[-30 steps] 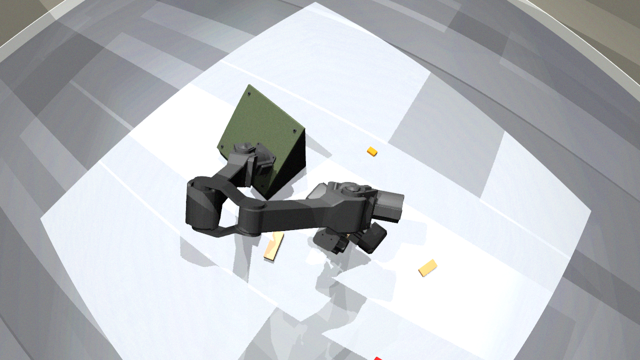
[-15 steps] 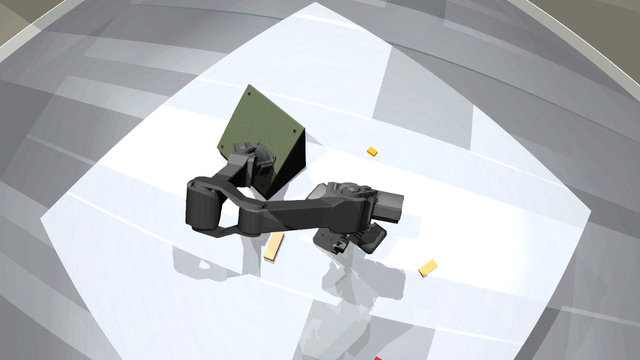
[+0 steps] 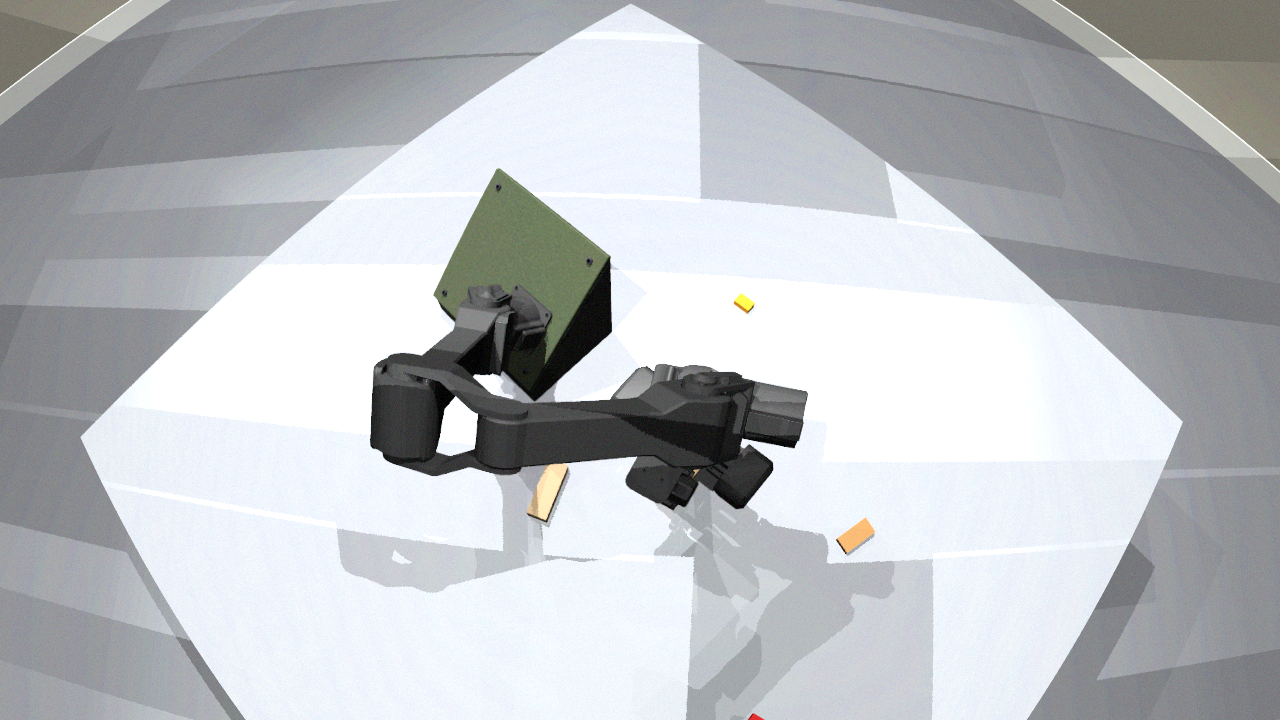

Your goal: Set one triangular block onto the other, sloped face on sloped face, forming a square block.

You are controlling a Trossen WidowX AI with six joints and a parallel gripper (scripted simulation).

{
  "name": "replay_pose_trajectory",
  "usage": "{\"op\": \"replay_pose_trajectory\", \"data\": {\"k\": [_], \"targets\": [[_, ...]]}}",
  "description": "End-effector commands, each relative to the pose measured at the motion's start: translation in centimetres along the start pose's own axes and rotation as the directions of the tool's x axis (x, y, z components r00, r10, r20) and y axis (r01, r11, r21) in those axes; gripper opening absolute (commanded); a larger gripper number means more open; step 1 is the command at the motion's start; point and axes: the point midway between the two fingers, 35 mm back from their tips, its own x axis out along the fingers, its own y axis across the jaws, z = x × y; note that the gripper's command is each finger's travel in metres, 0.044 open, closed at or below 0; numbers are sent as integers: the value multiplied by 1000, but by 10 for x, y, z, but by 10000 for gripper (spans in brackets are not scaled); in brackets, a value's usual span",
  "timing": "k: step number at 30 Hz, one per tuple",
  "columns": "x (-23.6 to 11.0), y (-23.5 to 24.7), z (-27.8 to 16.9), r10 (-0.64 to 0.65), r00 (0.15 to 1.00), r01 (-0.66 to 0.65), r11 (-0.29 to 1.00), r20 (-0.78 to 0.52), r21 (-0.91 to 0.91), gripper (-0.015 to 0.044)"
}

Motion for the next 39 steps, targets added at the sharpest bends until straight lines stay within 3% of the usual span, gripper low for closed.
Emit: {"op": "replay_pose_trajectory", "data": {"k": [1, 26, 39], "targets": [[0, 0, 0, 1, 1000, -1, 1000, 1, -4, 0], [0, 0, 0, -8, 1000, 8, 1000, 0, -9, 0], [0, 0, 0, -4, 1000, 4, 1000, 1, -3, 341]]}}
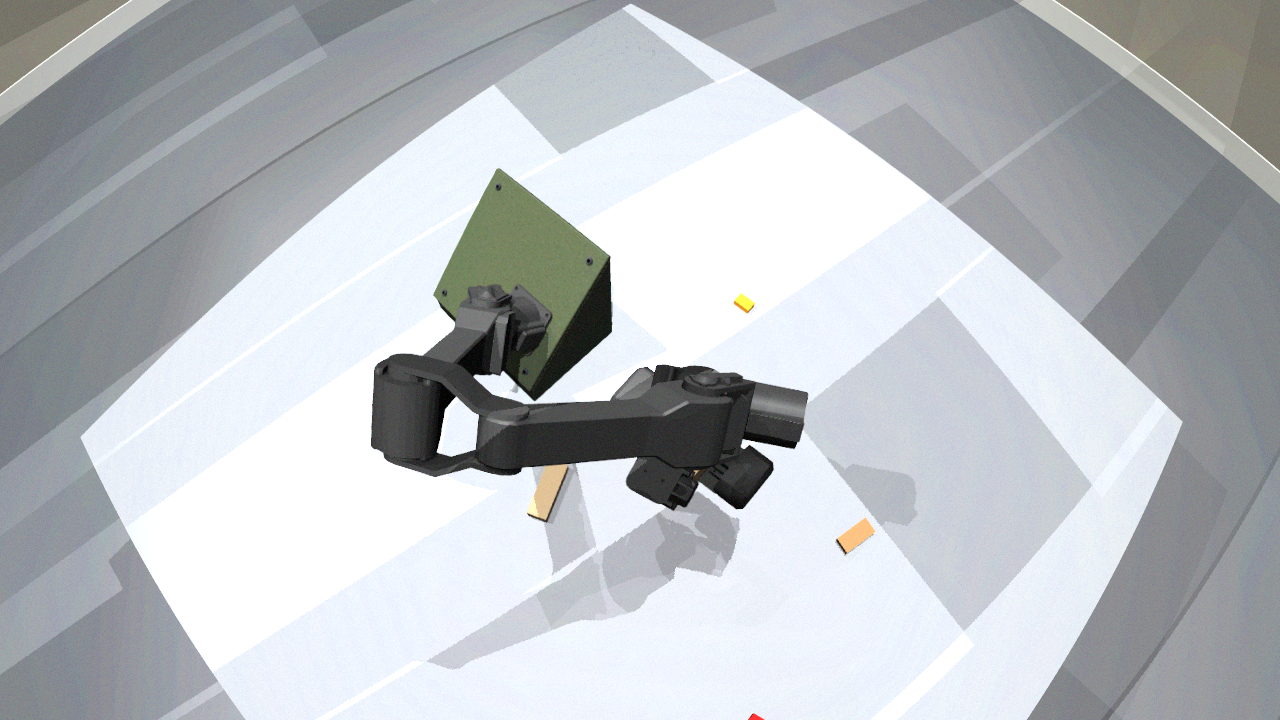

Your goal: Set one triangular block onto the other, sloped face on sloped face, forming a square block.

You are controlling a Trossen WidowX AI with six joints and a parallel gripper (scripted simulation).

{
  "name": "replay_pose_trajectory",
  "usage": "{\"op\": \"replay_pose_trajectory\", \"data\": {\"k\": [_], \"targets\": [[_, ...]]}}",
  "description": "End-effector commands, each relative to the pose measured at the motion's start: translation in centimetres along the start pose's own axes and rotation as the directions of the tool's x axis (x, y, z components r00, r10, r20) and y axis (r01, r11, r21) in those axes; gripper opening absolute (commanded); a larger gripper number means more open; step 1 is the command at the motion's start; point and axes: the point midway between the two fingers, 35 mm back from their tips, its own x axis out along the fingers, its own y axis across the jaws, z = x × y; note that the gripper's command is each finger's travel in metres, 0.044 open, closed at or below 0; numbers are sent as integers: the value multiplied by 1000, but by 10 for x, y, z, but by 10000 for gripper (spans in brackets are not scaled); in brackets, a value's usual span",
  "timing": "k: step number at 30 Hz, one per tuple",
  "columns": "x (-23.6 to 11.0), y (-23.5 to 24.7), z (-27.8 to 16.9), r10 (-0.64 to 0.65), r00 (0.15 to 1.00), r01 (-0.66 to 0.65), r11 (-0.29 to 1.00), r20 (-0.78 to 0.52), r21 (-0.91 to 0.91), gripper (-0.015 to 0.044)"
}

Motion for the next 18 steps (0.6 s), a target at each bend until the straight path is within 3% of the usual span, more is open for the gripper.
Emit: {"op": "replay_pose_trajectory", "data": {"k": [1, 4, 13, 18], "targets": [[0, 0, 0, 0, 1000, 0, 1000, 0, 0, 367], [0, 0, 0, 0, 1000, 0, 1000, 0, 0, 440], [-2, 0, 0, 0, 1000, 0, 1000, -1, 0, 440], [-68, 5, -3, 0, 1000, 0, 1000, -9, -2, 440]]}}
